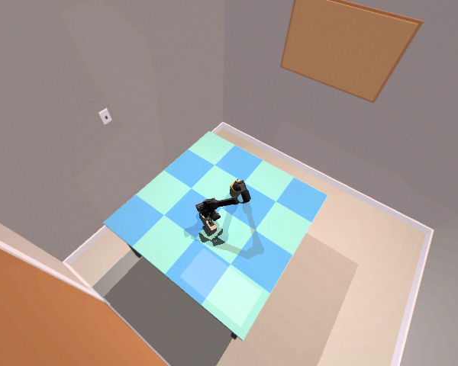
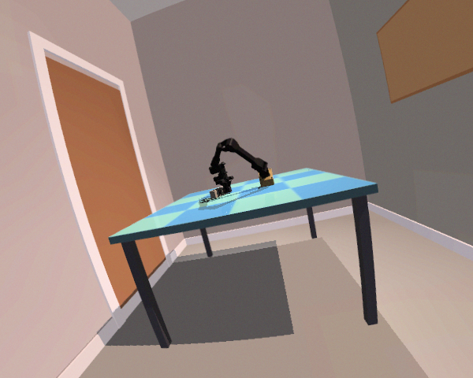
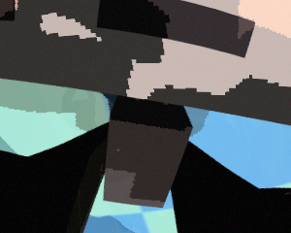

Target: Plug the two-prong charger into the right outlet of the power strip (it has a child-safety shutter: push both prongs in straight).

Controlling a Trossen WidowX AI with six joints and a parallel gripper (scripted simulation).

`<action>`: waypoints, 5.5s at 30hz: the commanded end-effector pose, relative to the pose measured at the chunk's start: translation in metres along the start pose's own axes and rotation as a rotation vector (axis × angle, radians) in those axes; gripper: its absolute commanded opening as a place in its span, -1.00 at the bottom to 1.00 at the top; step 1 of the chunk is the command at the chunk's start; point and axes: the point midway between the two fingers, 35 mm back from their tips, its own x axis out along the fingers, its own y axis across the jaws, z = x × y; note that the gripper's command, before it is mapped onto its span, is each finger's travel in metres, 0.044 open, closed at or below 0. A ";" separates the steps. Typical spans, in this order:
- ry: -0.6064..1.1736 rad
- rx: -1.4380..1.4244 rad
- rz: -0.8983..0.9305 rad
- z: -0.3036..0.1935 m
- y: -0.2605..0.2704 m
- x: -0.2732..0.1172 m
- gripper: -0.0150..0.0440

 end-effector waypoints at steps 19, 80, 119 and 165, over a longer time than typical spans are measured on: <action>-0.005 -0.002 0.004 0.006 0.001 -0.002 -0.49; -0.001 -0.001 0.003 0.002 0.000 0.000 -0.49; -0.005 -0.002 0.004 -0.007 0.000 0.001 -0.49; -0.004 -0.002 0.003 -0.013 0.000 0.000 -0.49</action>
